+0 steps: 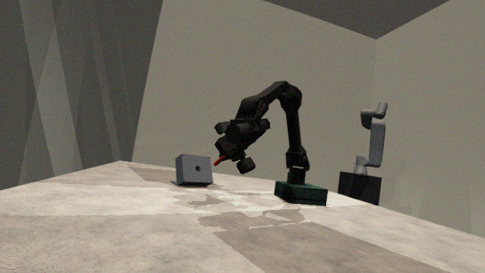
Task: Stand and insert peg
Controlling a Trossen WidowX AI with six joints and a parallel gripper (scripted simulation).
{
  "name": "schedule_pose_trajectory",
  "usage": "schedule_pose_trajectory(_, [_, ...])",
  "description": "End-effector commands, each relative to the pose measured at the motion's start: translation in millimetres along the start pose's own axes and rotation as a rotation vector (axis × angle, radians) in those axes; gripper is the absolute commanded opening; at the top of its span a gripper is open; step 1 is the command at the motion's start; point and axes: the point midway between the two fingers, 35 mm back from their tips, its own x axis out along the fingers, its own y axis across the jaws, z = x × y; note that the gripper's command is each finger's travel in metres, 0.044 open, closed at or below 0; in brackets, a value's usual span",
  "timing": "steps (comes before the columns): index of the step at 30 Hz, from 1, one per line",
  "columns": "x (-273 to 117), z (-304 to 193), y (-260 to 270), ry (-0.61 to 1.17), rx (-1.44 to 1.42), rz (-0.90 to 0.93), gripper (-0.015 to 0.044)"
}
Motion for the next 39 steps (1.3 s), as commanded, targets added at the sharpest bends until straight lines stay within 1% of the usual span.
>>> schedule_pose_trajectory(1, [5.9, 1.5, -0.5, 0.006, -0.021, -0.012, 0.0000])
schedule_pose_trajectory(39, [55.2, 9.0, -17.9, 0.031, -0.155, -0.128, 0.0000])
